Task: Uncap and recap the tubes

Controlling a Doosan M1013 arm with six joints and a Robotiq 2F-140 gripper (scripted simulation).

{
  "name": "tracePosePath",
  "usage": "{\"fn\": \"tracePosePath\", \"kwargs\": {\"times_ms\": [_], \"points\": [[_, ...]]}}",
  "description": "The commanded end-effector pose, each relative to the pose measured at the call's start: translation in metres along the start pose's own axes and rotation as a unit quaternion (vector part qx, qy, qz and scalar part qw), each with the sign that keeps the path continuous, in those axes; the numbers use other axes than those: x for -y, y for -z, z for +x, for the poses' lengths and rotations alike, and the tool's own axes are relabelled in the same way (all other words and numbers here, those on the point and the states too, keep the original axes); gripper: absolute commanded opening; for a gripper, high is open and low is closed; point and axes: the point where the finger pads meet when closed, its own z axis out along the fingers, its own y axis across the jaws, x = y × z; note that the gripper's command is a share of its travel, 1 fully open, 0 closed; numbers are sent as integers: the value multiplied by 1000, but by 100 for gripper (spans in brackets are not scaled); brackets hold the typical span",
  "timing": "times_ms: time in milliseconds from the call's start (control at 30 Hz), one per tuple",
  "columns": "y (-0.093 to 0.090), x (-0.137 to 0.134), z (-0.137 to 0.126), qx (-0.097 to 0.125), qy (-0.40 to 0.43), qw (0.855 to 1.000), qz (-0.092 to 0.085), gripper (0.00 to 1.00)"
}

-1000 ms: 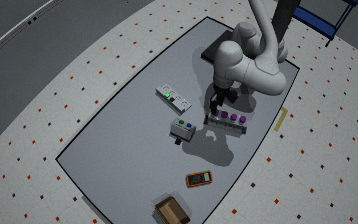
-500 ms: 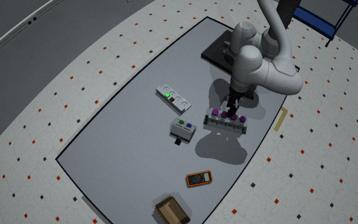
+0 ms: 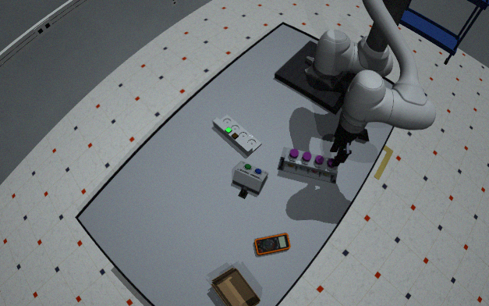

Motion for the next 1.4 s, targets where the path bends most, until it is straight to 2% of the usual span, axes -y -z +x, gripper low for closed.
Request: {"fn": "tracePosePath", "kwargs": {"times_ms": [0, 433, 1367], "points": [[1, -1, 1, 0, 0, 1000, -1, 41], [-35, -1, 1, 0, 0, 1000, -1, 41], [-45, -1, 1, 0, 0, 1000, -1, 41]]}}
